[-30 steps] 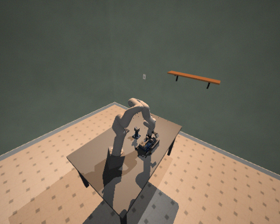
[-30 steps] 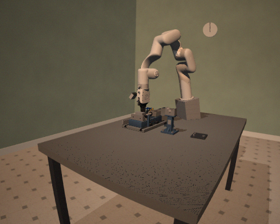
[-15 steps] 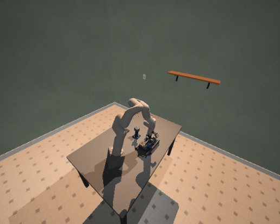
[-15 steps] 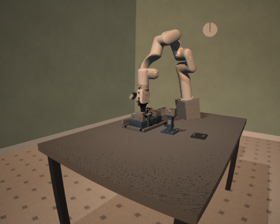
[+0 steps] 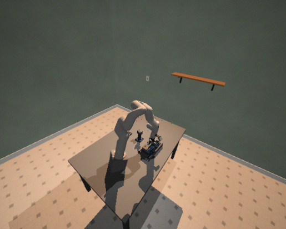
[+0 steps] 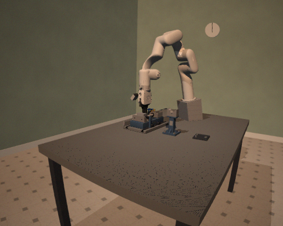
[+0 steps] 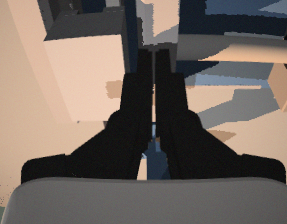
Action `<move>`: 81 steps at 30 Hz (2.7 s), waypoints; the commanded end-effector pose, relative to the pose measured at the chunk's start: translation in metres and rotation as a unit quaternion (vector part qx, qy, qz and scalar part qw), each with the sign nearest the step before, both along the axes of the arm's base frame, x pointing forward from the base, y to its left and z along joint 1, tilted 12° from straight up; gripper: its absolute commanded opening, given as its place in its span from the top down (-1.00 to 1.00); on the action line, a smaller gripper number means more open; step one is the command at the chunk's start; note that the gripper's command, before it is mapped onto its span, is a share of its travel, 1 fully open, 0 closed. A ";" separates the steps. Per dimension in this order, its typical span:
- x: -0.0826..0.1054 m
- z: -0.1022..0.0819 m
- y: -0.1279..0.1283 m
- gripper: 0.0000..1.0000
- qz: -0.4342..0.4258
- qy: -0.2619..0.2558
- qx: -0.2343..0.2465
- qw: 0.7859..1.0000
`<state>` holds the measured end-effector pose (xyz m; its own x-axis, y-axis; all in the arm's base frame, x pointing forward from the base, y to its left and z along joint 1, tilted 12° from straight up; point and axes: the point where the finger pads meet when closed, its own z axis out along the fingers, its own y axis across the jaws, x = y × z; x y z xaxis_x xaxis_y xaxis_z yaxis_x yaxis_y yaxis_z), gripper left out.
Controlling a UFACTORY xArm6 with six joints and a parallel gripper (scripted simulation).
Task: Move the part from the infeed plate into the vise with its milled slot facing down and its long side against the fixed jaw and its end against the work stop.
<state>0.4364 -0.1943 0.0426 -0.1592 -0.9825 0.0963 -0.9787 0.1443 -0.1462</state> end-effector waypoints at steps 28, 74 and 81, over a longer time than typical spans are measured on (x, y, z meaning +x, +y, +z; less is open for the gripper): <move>0.007 0.006 -0.002 1.00 0.002 -0.014 -0.005 1.000; -0.008 0.032 0.003 1.00 0.002 -0.014 -0.005 1.000; -0.010 0.045 0.005 1.00 0.002 -0.014 -0.005 1.000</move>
